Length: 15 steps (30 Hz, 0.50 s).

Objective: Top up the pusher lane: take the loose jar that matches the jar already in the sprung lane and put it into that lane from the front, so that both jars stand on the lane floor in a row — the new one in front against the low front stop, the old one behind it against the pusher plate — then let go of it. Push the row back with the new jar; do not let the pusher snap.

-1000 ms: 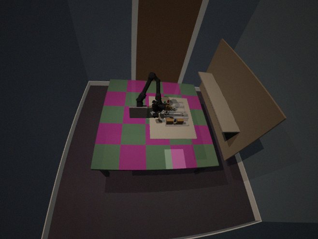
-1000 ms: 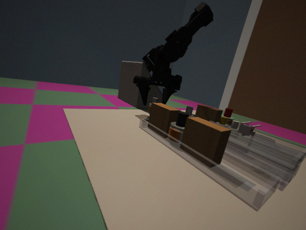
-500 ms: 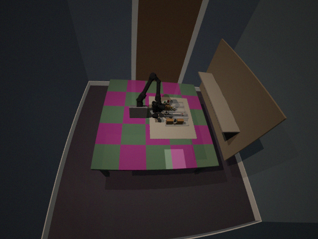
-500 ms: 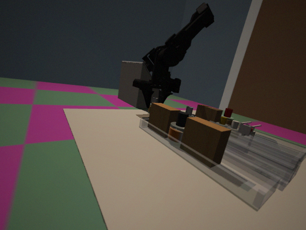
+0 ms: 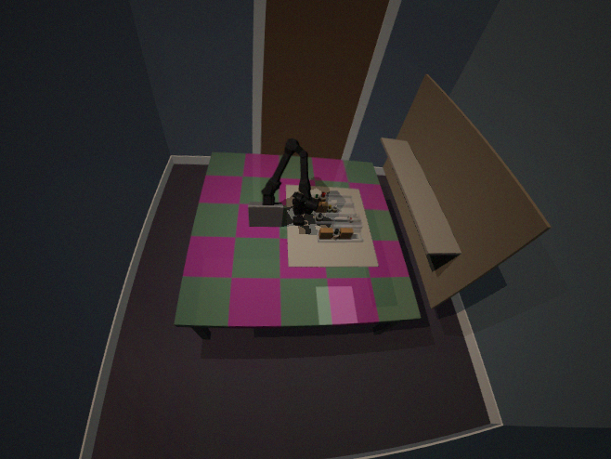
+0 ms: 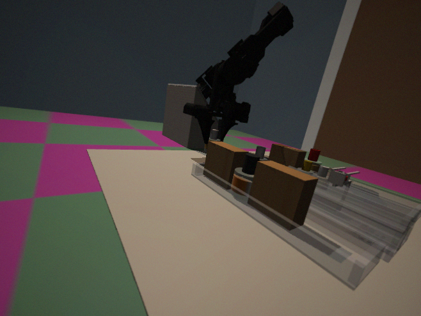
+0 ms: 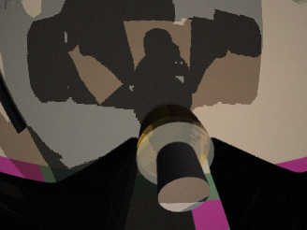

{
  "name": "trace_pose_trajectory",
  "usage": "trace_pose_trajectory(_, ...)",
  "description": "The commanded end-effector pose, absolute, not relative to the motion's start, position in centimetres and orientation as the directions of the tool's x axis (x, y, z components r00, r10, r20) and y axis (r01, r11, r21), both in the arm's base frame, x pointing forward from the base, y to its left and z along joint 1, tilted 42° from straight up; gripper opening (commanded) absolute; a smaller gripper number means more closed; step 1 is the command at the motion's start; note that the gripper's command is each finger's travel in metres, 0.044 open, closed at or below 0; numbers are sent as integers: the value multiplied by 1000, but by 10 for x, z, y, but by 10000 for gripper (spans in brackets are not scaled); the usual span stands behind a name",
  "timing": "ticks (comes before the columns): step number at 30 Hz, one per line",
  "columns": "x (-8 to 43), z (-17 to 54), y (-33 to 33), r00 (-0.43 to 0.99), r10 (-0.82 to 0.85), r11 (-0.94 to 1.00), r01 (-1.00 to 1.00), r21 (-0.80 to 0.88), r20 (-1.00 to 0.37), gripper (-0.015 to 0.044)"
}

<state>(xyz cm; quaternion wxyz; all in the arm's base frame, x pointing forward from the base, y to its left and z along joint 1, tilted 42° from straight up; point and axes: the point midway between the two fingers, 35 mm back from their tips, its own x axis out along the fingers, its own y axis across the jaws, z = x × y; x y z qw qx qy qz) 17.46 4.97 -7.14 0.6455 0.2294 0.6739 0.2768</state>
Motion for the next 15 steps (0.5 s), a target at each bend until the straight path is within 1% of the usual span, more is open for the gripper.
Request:
trace_pose_trajectory(1,182,-57,35,-51,660,748,-57,662,-750,0)
trace_pose_trajectory(15,183,-2,-5,-53,664,744,-58,666,-746,0)
